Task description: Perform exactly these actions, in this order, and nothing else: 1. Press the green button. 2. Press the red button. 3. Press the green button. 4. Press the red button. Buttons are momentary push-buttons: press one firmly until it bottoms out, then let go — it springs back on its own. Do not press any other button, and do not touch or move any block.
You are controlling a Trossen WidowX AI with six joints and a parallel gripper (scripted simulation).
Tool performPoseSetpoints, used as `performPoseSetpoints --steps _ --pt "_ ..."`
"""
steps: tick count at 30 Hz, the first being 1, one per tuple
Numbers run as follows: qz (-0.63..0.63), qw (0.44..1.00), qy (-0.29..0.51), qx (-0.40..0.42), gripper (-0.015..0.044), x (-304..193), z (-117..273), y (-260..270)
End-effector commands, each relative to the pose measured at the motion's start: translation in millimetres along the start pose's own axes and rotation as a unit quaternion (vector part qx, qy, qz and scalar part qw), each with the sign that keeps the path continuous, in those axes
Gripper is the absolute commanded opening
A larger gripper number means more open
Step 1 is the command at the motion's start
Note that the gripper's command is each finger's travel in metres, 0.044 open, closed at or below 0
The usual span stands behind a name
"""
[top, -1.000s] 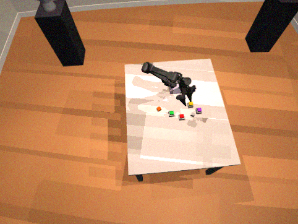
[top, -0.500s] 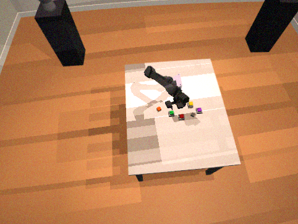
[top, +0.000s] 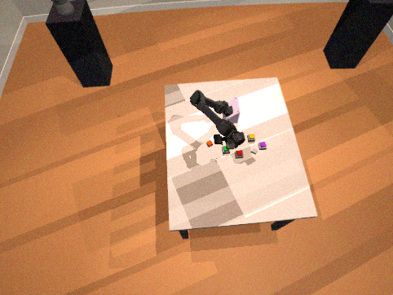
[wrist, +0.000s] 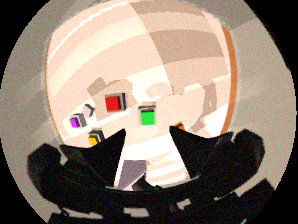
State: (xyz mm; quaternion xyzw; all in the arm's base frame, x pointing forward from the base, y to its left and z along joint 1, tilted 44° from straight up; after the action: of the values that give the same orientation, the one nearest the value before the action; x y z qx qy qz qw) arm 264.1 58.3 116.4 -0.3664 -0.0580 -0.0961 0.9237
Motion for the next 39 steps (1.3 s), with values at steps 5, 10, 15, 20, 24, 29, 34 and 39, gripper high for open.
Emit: performPoseSetpoints --steps 5,10,15,20,24,29,34,39 --pt "0.001 1.000 0.007 -0.008 0.0111 -3.1 -33.0 -4.1" --pt "0.001 1.000 0.007 -0.008 0.0020 -3.1 -33.0 -4.1" --pt "0.001 1.000 0.007 -0.008 0.0020 -3.1 -33.0 -4.1" --pt "0.001 1.000 0.007 -0.008 0.0020 -3.1 -34.1 -4.1" --pt "0.001 1.000 0.007 -0.007 0.0020 -2.9 -40.4 -4.0" --pt "0.001 1.000 0.007 -0.007 0.0020 -2.9 -48.7 -4.1" --pt "0.001 1.000 0.007 -0.008 0.0020 -3.1 -56.8 -4.4" --pt "0.001 1.000 0.007 -0.008 0.0020 -3.6 -64.6 -4.8"
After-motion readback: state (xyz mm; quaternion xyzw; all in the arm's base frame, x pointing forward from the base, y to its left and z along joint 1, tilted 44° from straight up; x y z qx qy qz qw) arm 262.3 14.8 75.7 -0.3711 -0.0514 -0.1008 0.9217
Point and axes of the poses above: the point midway between the two fingers, 35 mm back from their tips, its own z axis back along the fingers, its own y axis across the jaws, x = y × z, the point moved 7 cm from there along z, back along the fingers, and after that the axes turned 14 degrees about -z, right-handed, at the moved point
